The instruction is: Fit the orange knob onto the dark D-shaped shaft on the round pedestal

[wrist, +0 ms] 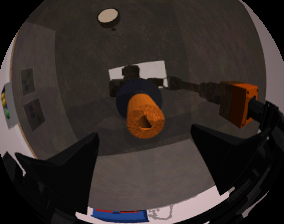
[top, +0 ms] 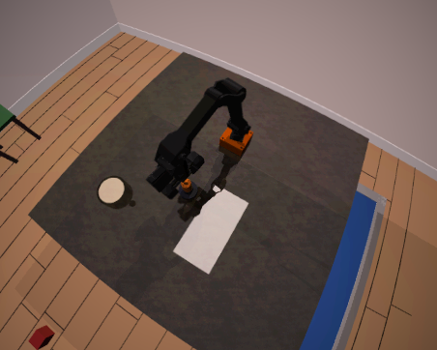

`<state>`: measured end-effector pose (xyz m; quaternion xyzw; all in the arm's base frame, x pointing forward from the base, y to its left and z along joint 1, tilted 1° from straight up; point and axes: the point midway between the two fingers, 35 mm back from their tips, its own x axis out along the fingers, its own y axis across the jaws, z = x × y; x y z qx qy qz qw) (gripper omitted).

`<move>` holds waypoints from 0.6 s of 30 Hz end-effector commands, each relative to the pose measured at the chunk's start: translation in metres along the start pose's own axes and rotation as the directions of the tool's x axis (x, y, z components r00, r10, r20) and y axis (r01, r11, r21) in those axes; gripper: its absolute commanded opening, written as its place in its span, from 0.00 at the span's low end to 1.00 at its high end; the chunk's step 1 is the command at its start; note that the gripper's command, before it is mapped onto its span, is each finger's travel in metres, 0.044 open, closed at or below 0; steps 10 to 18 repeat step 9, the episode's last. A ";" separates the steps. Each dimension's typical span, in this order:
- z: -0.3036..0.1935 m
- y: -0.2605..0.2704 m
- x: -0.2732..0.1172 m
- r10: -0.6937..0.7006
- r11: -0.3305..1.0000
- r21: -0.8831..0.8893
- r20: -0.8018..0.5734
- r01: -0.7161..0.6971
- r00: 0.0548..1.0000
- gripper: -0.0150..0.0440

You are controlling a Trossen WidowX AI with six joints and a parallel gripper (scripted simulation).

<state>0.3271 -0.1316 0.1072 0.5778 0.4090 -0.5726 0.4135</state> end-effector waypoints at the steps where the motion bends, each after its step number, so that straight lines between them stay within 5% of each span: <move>1: 0.000 -0.003 -0.025 0.011 1.000 -0.001 0.001 -0.011 1.000 1.00; 18: 0.000 0.001 -0.025 0.012 1.000 -0.001 0.001 -0.012 1.000 1.00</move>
